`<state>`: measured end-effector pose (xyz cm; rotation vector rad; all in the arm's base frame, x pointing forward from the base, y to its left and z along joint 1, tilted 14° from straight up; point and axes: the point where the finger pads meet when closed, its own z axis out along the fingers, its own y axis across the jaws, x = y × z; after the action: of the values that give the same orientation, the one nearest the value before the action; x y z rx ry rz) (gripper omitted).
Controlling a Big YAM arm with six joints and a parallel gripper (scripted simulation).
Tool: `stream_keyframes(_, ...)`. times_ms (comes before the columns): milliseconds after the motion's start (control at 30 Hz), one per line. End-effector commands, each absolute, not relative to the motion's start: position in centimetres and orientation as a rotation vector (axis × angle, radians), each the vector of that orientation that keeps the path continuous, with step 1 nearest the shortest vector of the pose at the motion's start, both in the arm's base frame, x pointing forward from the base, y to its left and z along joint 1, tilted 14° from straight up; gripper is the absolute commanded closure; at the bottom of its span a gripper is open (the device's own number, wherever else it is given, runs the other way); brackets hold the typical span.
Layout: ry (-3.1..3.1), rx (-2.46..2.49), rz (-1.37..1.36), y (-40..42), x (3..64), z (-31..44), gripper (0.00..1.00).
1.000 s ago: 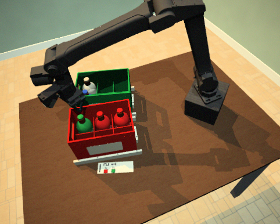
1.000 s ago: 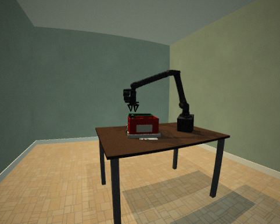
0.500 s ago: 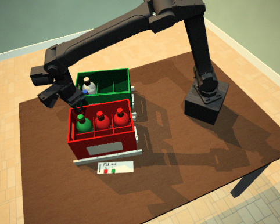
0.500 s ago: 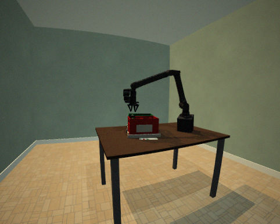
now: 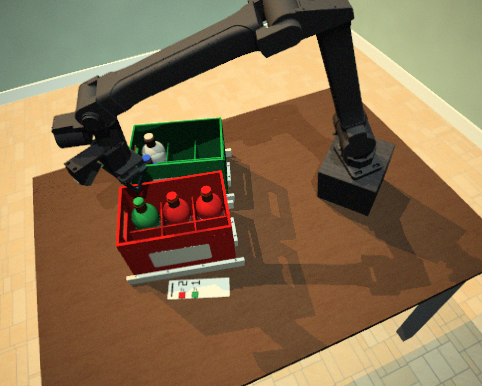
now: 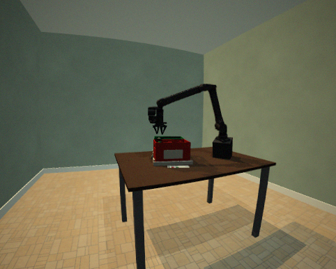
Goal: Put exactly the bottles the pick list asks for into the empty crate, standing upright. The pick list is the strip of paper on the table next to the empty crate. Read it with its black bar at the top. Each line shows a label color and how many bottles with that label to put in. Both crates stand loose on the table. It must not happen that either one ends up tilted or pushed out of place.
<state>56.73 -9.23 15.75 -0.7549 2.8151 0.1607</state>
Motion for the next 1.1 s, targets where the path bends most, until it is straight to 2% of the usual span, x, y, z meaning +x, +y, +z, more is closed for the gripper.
stream_keyframes(0,2.807,-0.741,0.151,-10.60,57.26,15.85,0.39)
stream_keyframes(1067,2.811,-0.741,0.154,-10.59,57.03,15.34,0.39)
